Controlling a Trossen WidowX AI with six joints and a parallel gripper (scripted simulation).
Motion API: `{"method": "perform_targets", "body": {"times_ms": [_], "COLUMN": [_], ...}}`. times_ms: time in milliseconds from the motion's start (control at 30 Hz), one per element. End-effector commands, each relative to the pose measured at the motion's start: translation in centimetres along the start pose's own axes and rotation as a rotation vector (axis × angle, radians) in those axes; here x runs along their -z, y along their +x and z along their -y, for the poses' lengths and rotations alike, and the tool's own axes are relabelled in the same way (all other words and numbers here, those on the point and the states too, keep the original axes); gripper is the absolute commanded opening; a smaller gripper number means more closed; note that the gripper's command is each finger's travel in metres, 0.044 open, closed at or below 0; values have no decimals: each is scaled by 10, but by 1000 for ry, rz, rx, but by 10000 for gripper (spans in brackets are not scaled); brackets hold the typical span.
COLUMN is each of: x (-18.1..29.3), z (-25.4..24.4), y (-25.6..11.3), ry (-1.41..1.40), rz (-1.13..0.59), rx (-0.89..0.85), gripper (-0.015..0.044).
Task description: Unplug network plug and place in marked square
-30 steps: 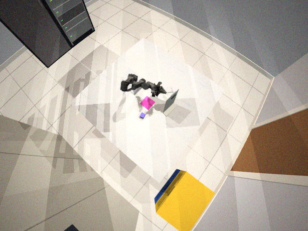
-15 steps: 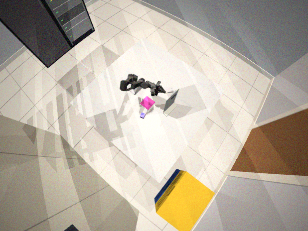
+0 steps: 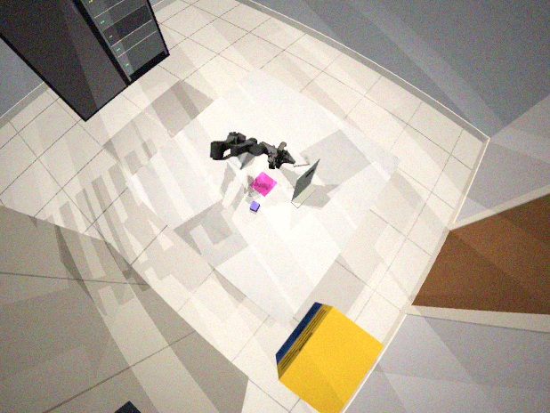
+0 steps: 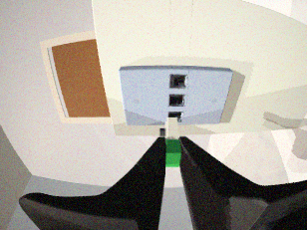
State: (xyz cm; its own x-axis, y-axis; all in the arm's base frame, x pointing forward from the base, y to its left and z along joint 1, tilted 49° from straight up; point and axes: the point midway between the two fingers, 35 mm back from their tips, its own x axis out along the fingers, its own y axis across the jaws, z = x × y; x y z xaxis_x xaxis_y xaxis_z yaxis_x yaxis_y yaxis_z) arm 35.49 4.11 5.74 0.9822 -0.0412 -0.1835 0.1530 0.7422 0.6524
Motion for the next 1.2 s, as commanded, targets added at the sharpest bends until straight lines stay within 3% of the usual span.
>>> {"method": "perform_targets", "body": {"times_ms": [0,533,1167], "x": [1,1,-40], "z": [-10,-38,77], "y": [-4,-20,-51], "ry": [6,20,195], "rz": [5,27,220], "rx": [-3,-1,528], "gripper": [0,0,0]}}
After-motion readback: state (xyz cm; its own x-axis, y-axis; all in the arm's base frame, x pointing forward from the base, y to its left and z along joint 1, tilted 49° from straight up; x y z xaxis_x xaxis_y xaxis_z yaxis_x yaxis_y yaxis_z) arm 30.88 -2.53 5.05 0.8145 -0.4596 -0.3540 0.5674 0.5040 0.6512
